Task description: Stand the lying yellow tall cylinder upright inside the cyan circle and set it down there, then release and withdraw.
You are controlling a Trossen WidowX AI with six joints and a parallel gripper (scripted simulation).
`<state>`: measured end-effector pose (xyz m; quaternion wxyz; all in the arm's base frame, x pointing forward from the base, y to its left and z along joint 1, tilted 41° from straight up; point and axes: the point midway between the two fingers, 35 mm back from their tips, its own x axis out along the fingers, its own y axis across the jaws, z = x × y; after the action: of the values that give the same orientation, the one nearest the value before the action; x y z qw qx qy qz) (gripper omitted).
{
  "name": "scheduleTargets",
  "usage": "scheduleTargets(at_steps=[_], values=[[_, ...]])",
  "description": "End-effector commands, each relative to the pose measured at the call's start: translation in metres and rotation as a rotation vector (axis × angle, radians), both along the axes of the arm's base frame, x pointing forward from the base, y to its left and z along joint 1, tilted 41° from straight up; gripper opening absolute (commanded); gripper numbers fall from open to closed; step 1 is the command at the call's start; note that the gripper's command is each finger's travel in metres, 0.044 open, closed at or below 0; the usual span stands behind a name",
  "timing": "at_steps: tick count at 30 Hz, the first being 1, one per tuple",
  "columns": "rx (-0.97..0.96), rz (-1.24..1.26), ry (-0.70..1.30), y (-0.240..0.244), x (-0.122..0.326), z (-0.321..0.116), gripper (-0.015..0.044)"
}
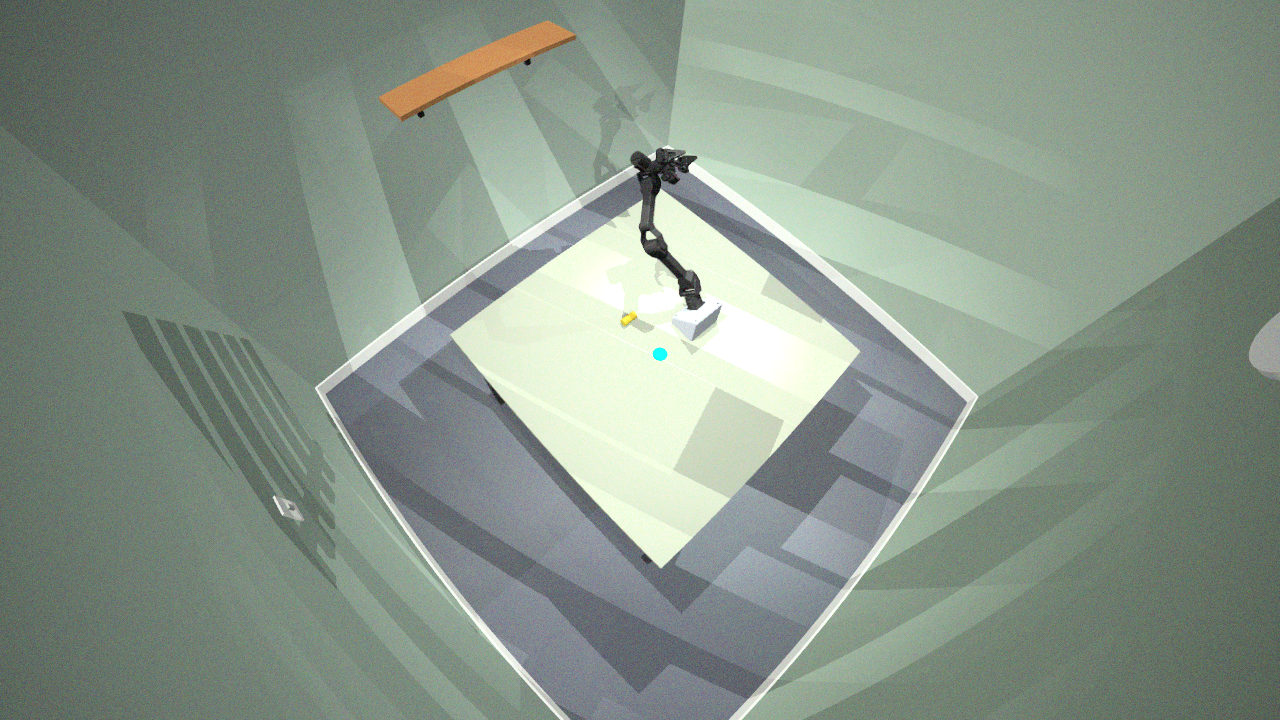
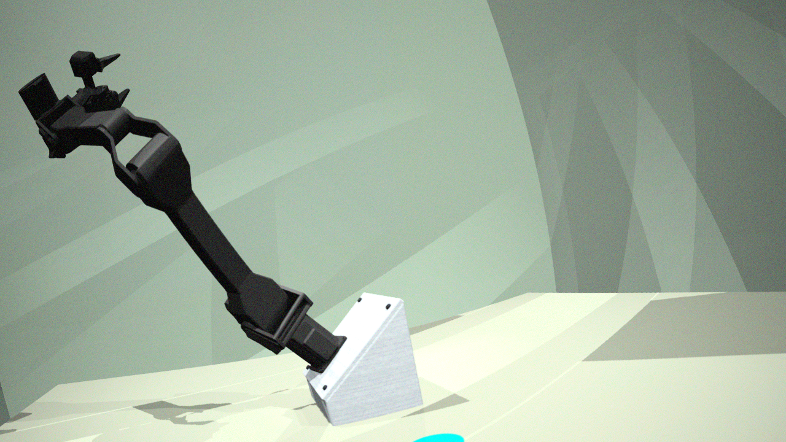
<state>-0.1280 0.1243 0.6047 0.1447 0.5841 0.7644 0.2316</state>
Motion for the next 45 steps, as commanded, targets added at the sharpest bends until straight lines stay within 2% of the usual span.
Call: scheduleTargets(at_steps=[1,4,16,24,34,45], values=[[0.002,0.004,-0.003,0.000,-0.001,0.000,0.0374],[0.027,0.060,-0.051,-0.008,-0.012,-0.001,0.0309],[0.372,0.557,-0.473,-0.119,-0.094,-0.026,0.0309],[0.735,0.857,-0.729,-0.223,-0.110,-0.060,0.0309],[1.327,1.147,-0.927,-0.350,-0.066,-0.116,0.0309],[2.129,1.273,-0.930,-0.442,0.048,-0.191,0.0309]])
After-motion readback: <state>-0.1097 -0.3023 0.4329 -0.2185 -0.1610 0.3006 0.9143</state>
